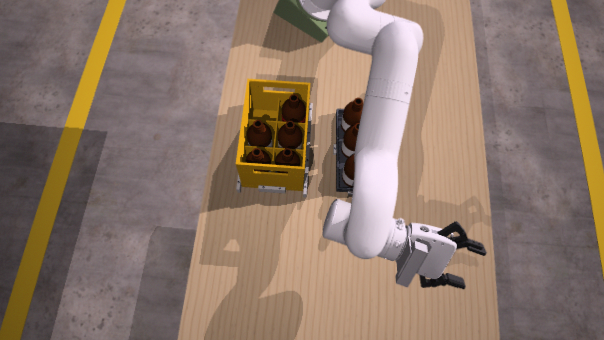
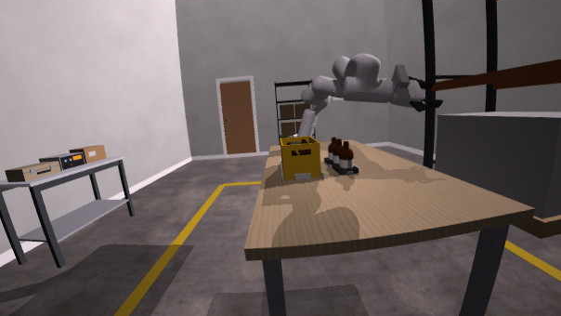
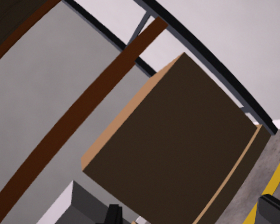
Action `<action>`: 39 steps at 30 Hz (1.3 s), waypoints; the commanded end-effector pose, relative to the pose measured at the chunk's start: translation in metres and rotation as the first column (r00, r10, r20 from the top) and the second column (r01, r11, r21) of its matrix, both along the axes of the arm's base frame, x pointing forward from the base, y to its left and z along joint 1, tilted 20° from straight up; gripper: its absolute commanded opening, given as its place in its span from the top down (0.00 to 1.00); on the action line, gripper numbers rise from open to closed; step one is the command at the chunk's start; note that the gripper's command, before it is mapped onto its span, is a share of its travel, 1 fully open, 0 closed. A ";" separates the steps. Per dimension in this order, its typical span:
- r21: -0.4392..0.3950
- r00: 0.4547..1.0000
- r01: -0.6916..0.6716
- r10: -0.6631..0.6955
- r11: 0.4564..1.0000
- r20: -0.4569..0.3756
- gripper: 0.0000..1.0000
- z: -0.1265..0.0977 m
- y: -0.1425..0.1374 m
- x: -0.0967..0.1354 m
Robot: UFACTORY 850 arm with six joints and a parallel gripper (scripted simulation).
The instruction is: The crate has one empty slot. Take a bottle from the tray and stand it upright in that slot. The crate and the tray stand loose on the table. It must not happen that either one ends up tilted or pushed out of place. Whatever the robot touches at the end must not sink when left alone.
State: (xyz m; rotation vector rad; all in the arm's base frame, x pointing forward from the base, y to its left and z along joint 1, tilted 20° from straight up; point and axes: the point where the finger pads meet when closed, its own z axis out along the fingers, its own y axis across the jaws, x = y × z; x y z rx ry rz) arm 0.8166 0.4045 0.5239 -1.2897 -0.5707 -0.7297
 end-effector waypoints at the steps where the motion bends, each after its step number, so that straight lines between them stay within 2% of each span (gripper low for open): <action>1: 0.001 1.000 0.000 0.000 1.000 0.003 0.00 0.002 0.000 0.000; 20: -0.009 1.000 0.006 -0.006 1.000 0.003 0.00 -0.001 -0.003 0.001; 23: -0.070 0.999 0.042 -0.042 0.997 0.005 0.00 -0.015 -0.017 0.010; 26: -0.195 0.994 0.107 -0.105 0.975 0.017 0.00 -0.047 -0.051 0.022; 30: -0.261 0.991 0.137 -0.134 0.956 0.027 0.00 -0.064 -0.071 0.026; 31: -0.322 0.987 0.161 -0.157 0.933 0.039 0.00 -0.080 -0.091 0.028; 34: -0.326 0.987 0.163 -0.159 0.931 0.039 0.00 -0.081 -0.093 0.028; 35: -0.396 0.982 0.187 -0.180 0.899 0.054 0.00 -0.100 -0.117 0.027; 37: -0.396 0.982 0.187 -0.180 0.899 0.054 0.00 -0.100 -0.117 0.027; 38: -0.459 0.978 0.206 -0.196 0.864 0.070 0.00 -0.118 -0.141 0.024; 39: -0.467 0.978 0.208 -0.197 0.860 0.072 0.00 -0.120 -0.144 0.024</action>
